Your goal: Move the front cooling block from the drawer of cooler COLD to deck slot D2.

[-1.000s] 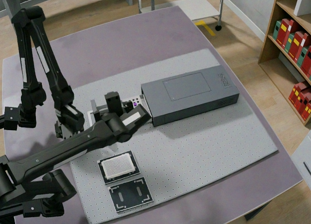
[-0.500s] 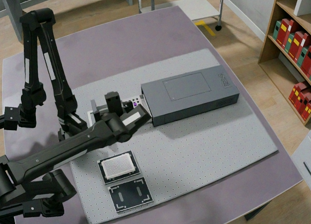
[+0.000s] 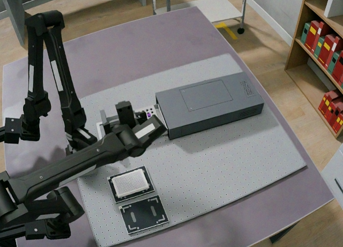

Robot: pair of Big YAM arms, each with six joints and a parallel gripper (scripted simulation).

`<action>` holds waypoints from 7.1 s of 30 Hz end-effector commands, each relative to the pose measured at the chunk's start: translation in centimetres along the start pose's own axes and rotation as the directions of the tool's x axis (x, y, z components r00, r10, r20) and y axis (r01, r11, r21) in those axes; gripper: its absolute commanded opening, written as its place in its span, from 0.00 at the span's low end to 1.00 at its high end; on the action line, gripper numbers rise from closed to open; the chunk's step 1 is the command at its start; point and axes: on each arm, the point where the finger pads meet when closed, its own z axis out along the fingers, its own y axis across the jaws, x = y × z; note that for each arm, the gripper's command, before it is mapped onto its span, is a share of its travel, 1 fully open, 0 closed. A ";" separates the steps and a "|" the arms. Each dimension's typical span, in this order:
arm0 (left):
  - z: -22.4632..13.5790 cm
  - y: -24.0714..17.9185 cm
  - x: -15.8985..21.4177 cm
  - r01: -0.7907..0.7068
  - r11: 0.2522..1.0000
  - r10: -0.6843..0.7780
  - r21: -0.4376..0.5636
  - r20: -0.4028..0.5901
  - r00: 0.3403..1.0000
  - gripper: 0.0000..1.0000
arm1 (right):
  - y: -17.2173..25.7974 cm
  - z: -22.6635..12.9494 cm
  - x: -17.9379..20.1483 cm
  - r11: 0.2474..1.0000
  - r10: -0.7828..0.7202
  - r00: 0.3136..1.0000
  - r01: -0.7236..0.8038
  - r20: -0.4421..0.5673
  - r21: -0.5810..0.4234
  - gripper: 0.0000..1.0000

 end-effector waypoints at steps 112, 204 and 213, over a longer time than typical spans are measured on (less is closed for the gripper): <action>-37.3 -0.6 12.6 0.088 0.996 -0.060 0.005 0.773 0.631 1.00 | 12.5 14.2 10.3 0.951 0.307 0.822 -0.255 -0.480 0.172 1.00; -37.6 -0.5 12.6 0.091 0.996 -0.053 -0.005 0.777 0.627 1.00 | 20.1 15.3 21.4 1.000 -0.013 0.426 0.012 -0.905 -0.008 0.84; -37.6 -0.5 12.6 0.091 0.996 -0.053 -0.005 0.777 0.627 1.00 | 20.7 12.6 15.4 1.000 -0.015 0.478 0.009 -0.878 -0.012 0.84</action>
